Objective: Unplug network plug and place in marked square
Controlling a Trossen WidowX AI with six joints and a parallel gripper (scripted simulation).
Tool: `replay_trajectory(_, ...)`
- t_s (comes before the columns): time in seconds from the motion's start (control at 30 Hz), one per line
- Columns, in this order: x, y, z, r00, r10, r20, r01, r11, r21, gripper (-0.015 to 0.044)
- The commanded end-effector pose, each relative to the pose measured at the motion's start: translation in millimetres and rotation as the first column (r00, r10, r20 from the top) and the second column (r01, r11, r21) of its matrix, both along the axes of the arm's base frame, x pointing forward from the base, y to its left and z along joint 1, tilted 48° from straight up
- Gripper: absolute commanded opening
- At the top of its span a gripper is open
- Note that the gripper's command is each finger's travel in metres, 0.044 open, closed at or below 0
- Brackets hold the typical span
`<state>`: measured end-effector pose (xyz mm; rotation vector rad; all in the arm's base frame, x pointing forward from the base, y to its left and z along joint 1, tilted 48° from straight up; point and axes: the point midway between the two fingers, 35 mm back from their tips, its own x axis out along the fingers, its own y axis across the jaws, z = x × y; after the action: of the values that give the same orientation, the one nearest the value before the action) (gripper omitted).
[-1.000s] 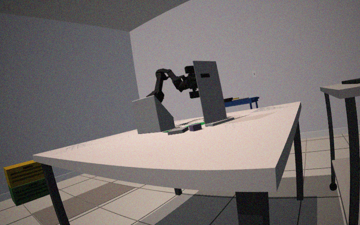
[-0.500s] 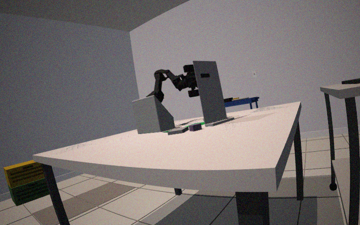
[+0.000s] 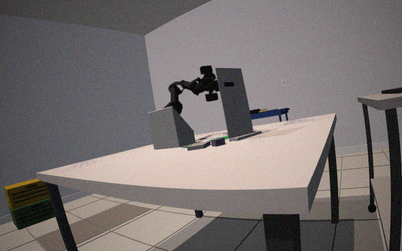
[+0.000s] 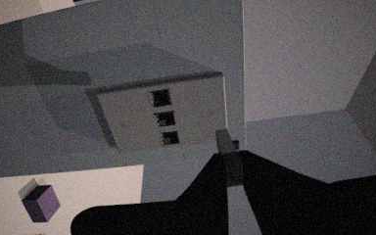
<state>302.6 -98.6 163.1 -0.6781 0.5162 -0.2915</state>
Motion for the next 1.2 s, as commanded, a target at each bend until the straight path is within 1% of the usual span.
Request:
replay_trajectory(0.0,-5,-6,6,1.0,0.006,0.0,-0.006,1.0,-0.005,0.0)
replay_trajectory(0.13,-5,-5,5,1.0,0.024,-0.009,-0.024,1.0,-0.009,0.0)
replay_trajectory(0.33,7,11,-15,0.979,0.187,-0.085,-0.19,0.981,-0.032,0.0)
replay_trajectory(0.57,16,31,-37,0.914,0.375,-0.156,-0.386,0.922,-0.043,0.0)
replay_trajectory(0.83,20,55,-60,0.796,0.57,-0.203,-0.589,0.807,-0.043,0.0)
replay_trajectory(1.17,18,85,-83,0.605,0.768,-0.211,-0.79,0.611,-0.044,0.0)
